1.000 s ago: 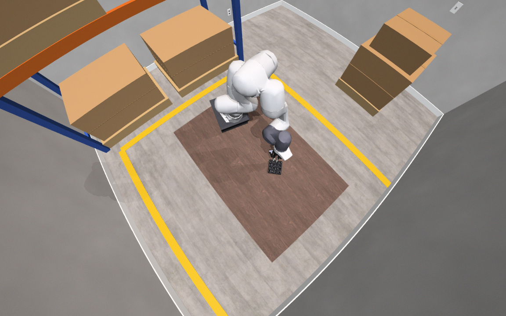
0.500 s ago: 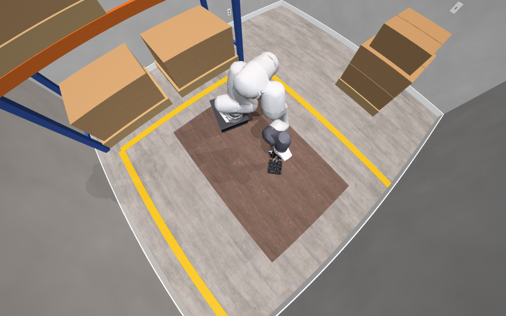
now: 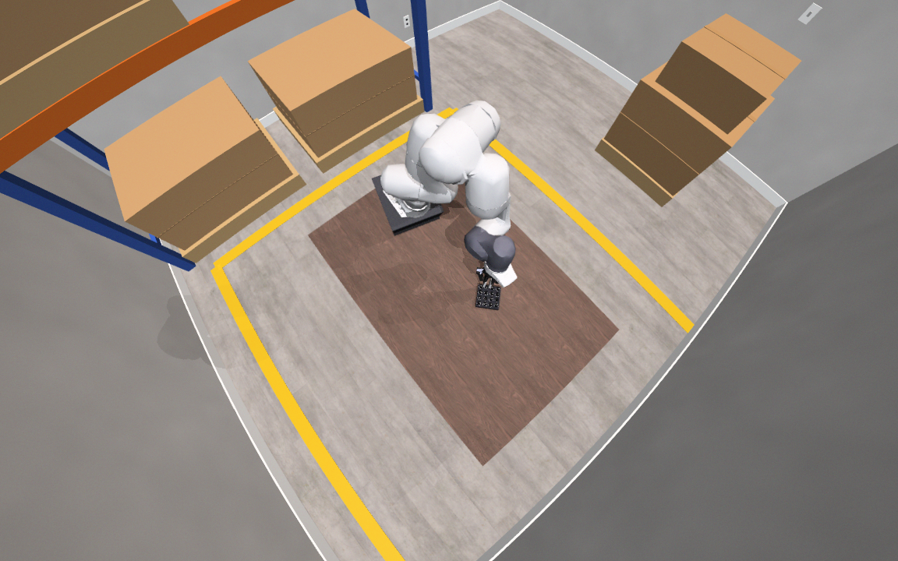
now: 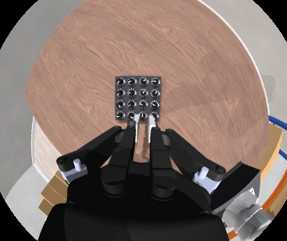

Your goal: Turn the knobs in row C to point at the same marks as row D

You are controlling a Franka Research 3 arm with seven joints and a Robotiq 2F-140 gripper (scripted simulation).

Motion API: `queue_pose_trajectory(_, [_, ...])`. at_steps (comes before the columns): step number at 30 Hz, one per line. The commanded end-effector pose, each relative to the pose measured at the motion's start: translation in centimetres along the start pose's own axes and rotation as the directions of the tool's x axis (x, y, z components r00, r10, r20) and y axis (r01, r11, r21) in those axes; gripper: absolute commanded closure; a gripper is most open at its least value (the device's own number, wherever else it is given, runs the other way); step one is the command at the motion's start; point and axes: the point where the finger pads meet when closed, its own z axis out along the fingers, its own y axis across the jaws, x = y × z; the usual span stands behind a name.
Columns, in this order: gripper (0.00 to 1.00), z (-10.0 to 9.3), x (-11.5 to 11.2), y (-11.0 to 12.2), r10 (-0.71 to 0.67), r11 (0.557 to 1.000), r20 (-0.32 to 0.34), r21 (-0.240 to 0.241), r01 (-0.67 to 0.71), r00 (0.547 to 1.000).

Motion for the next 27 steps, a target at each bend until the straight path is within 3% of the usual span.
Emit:
queue_pose_trajectory(1, [0.88, 0.4, 0.2, -0.4, 0.011, 1.0, -0.009, 0.008, -0.011, 1.0])
queue_pose_trajectory(27, [0.88, 2.2, 0.2, -0.4, 0.011, 1.0, -0.008, 0.008, -0.011, 1.0])
